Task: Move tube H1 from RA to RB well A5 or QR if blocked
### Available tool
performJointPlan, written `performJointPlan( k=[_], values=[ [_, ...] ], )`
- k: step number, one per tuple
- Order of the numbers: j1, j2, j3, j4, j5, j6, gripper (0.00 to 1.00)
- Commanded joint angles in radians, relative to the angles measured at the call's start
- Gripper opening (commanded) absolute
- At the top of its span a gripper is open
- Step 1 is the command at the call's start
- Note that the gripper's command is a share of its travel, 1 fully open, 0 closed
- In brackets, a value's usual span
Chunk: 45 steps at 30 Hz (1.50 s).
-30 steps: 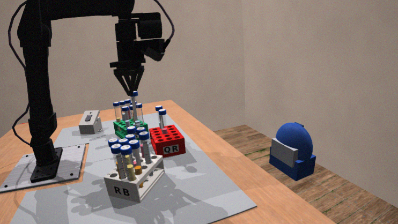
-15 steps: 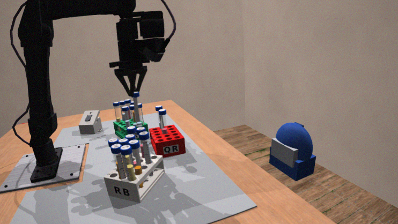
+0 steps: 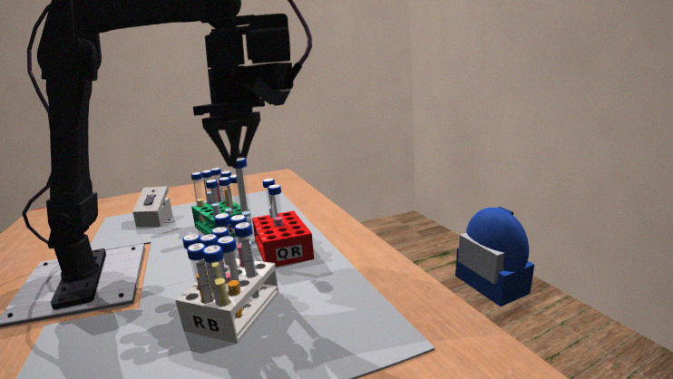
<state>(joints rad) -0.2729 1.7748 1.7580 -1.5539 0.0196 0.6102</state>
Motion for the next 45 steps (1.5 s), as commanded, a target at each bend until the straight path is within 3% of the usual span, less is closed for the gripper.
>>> performJointPlan(
  k=[1, 24, 45],
  values=[
    [0.015, 0.019, 0.051, -0.016, 0.0, -0.011, 0.0],
    [0.033, 0.131, 0.194, -0.017, 0.0, 0.02, 0.0],
    [0.023, 0.114, 0.174, -0.017, 0.0, 0.013, 0.0]
  ],
)
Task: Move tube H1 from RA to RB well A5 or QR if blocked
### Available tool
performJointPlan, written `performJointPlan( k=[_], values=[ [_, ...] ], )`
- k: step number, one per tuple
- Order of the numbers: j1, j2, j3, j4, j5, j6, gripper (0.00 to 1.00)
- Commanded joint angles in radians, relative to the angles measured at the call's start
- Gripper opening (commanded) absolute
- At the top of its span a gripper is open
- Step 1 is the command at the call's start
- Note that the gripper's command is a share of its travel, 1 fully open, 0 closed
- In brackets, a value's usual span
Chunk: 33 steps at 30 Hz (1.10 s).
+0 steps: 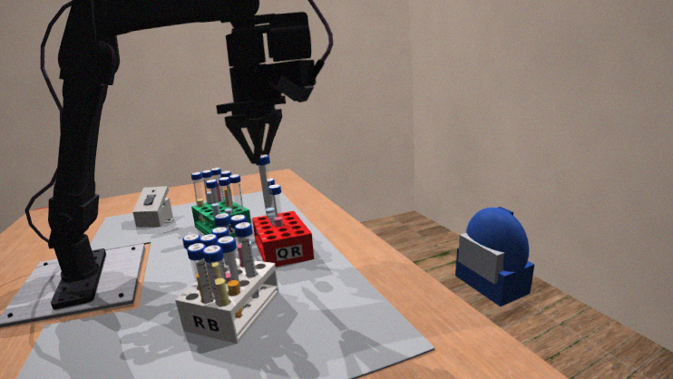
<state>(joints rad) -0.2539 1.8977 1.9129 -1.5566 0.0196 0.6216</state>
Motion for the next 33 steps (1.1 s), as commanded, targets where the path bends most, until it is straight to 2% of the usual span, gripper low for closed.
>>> performJointPlan(
  k=[1, 6, 33],
  values=[
    [0.004, -0.009, 0.02, -0.014, 0.0, 0.001, 0.0],
    [0.014, 0.007, 0.037, -0.014, 0.0, 0.006, 0.0],
    [0.007, -0.005, 0.022, -0.014, 0.0, 0.0, 0.0]
  ],
)
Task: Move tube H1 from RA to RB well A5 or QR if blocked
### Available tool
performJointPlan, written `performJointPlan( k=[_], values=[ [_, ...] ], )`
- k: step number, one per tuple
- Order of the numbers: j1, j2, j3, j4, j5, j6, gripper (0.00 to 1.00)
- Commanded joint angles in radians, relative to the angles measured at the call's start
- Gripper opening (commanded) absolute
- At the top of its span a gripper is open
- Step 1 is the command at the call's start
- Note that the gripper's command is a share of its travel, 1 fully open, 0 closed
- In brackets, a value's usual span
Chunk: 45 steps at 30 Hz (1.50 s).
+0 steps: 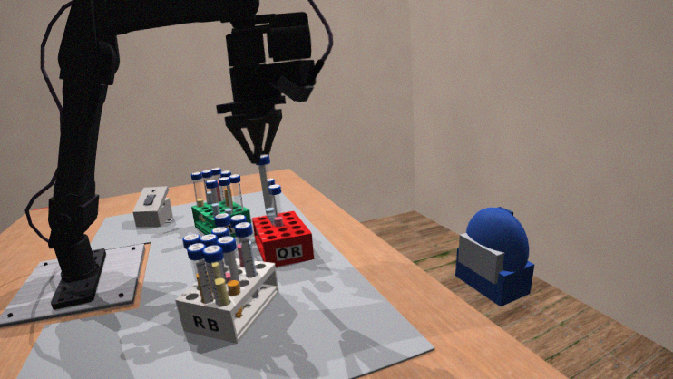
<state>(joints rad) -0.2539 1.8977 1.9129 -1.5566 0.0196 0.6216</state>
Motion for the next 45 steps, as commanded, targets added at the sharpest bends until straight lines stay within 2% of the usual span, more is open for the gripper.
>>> performJointPlan(
  k=[1, 24, 29, 32, 34, 36, 42, 45],
  values=[
    [0.007, -0.005, 0.022, -0.014, 0.0, 0.0, 0.0],
    [0.007, -0.005, 0.022, -0.014, 0.0, 0.0, 0.0],
    [0.003, -0.007, 0.013, -0.014, 0.0, -0.003, 0.0],
    [0.001, -0.038, 0.008, -0.014, 0.0, -0.005, 0.0],
    [-0.001, -0.042, -0.028, -0.014, 0.0, -0.006, 0.0],
    [-0.002, -0.044, 0.001, -0.014, 0.001, -0.006, 0.0],
    [-0.005, -0.037, -0.03, -0.014, 0.0, -0.007, 0.0],
    [-0.008, -0.03, -0.017, -0.014, 0.0, -0.008, 0.0]
  ],
)
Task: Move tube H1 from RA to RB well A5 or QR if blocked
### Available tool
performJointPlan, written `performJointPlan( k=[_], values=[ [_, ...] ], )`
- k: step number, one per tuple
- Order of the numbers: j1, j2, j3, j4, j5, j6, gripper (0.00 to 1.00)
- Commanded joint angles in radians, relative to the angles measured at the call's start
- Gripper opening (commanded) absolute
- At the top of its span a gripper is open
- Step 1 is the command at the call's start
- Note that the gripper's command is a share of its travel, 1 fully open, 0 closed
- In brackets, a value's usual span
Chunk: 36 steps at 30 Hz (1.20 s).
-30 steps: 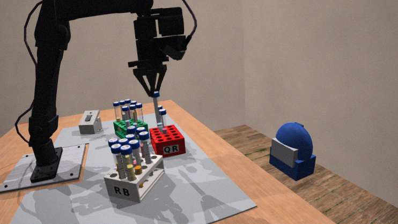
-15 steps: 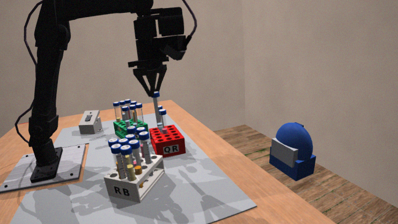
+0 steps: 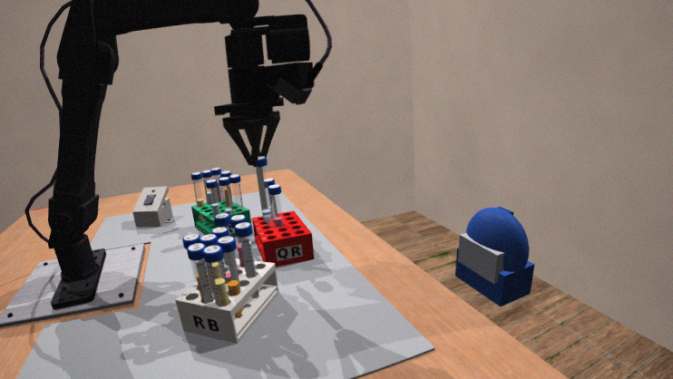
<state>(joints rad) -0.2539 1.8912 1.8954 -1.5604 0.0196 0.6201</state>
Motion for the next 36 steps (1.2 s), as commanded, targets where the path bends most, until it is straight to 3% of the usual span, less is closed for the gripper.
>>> performJointPlan(
  k=[1, 36],
  values=[
    [-0.009, -0.02, -0.005, -0.01, 0.0, -0.007, 0.0],
    [-0.009, 0.027, 0.021, 0.029, 0.0, -0.007, 0.0]
  ],
)
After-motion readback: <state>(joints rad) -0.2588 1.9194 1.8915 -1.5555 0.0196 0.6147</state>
